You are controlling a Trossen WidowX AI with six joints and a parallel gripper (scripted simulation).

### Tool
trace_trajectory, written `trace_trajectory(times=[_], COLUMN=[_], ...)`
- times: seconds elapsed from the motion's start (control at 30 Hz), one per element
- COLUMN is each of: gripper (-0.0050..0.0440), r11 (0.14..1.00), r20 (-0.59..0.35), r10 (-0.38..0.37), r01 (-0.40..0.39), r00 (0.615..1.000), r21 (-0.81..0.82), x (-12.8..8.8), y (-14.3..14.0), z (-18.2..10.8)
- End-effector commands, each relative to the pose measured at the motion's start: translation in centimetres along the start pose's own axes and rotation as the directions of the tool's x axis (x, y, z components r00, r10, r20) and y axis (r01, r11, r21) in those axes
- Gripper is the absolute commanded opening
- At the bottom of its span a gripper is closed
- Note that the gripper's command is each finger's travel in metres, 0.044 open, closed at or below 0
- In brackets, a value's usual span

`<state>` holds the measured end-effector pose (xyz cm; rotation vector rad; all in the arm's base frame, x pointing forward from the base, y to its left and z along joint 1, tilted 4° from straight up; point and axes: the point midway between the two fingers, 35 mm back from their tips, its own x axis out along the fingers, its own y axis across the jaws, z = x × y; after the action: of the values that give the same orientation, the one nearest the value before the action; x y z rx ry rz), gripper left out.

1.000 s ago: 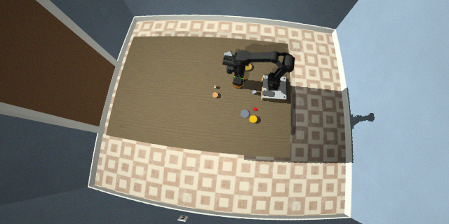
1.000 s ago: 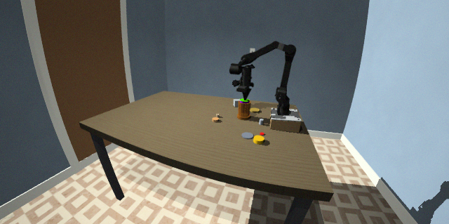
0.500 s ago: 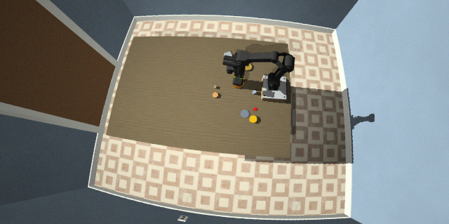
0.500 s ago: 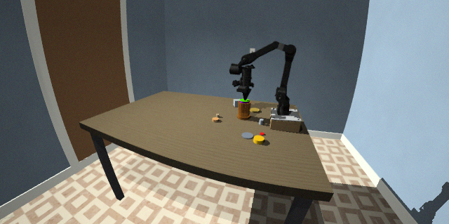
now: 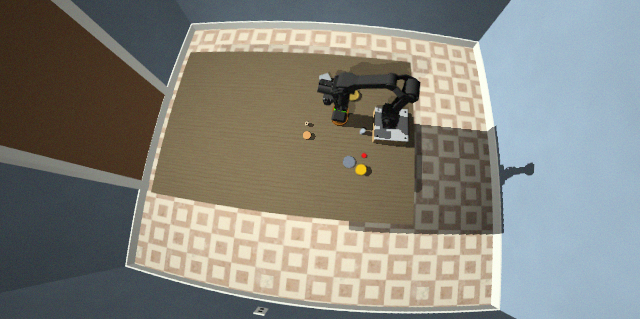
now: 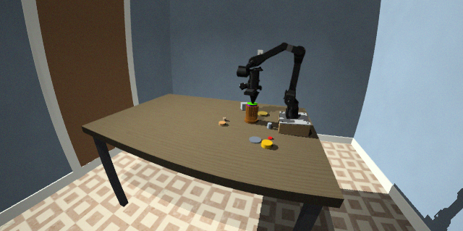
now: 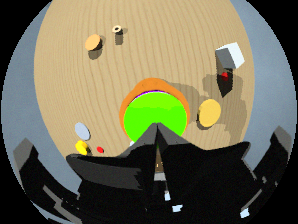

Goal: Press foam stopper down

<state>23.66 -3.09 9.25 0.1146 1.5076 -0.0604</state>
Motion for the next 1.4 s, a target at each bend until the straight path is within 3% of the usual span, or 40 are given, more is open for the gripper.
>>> trace_trajectory(times=[0.0, 1.37], gripper=[0.0, 0.0], r11=[1.0, 1.0], r20=[0.015, 0.016], r10=[0.002, 0.002], r01=[-0.002, -0.002], r00=[1.0, 1.0], r21=[0.002, 0.002], x=[-0.34, 0.13], y=[0.06, 0.07], z=[0.12, 0.06])
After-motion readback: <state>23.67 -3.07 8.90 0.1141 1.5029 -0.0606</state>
